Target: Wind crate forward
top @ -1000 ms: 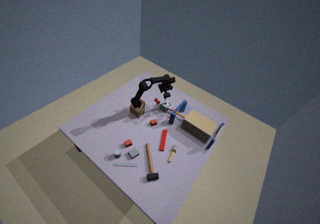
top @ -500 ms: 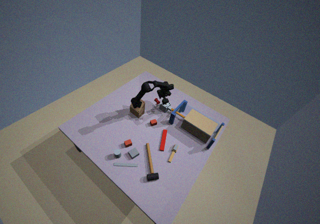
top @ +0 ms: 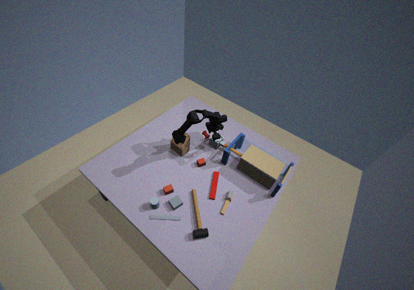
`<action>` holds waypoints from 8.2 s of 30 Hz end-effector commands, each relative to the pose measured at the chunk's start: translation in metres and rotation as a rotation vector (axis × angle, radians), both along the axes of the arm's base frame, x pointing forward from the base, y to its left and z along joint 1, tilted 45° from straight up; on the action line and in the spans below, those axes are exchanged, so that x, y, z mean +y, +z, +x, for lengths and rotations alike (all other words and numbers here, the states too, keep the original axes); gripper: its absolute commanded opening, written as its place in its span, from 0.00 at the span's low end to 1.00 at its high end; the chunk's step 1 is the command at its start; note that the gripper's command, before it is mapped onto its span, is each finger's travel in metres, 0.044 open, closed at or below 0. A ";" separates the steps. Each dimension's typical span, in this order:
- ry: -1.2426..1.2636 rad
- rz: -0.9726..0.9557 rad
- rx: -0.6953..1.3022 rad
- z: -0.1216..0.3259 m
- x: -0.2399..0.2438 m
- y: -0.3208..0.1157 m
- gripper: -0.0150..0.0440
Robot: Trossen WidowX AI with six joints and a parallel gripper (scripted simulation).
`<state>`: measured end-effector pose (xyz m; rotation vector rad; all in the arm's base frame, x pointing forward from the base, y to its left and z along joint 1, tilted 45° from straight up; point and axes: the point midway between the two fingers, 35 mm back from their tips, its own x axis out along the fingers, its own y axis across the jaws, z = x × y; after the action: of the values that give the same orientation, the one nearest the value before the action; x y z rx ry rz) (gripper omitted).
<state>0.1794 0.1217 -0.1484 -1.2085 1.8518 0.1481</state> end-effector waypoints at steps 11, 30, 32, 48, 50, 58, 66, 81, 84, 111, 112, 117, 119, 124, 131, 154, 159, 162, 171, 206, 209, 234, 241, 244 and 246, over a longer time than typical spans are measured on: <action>0.000 0.001 -0.001 -0.001 -0.007 -0.008 0.91; 0.000 0.001 -0.001 -0.001 -0.007 -0.008 0.33; 0.000 0.001 -0.001 -0.001 -0.007 -0.008 0.31; -0.046 -0.030 0.053 0.004 -0.005 -0.007 0.25; -0.055 -0.036 0.065 0.005 -0.004 -0.007 0.25; -0.047 -0.034 0.057 0.005 -0.005 -0.008 0.25; -0.092 -0.039 0.017 0.002 -0.004 -0.009 0.25; -0.203 -0.052 -0.086 -0.003 -0.001 -0.012 0.25; -0.219 -0.054 -0.100 -0.004 0.000 -0.013 0.25; -0.396 -0.075 -0.263 -0.009 0.006 -0.020 0.25; -0.396 -0.075 -0.263 -0.009 0.006 -0.020 0.25; -0.393 -0.075 -0.260 -0.010 0.003 -0.023 0.25; -0.393 -0.075 -0.260 -0.010 0.003 -0.023 0.25; -0.362 -0.071 -0.232 -0.009 -0.001 -0.025 0.25; -0.360 -0.071 -0.231 -0.010 -0.003 -0.026 0.25; -0.422 -0.078 -0.288 -0.013 -0.001 -0.029 0.25; -0.377 -0.073 -0.246 -0.011 -0.004 -0.027 0.25; -0.373 -0.073 -0.242 -0.011 -0.004 -0.027 0.25; -0.339 -0.069 -0.211 -0.010 -0.005 -0.026 0.25; -0.410 -0.077 -0.276 -0.012 -0.002 -0.029 0.25; -0.410 -0.077 -0.276 -0.012 -0.002 -0.029 0.25; -0.410 -0.077 -0.277 -0.012 -0.002 -0.029 0.25; -0.426 -0.079 -0.291 -0.013 -0.001 -0.029 0.25; -0.442 -0.081 -0.306 -0.013 -0.001 -0.030 0.25; -0.442 -0.081 -0.306 -0.013 -0.001 -0.030 0.25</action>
<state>0.1678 0.1230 -0.1746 -0.8016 1.8164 -0.3238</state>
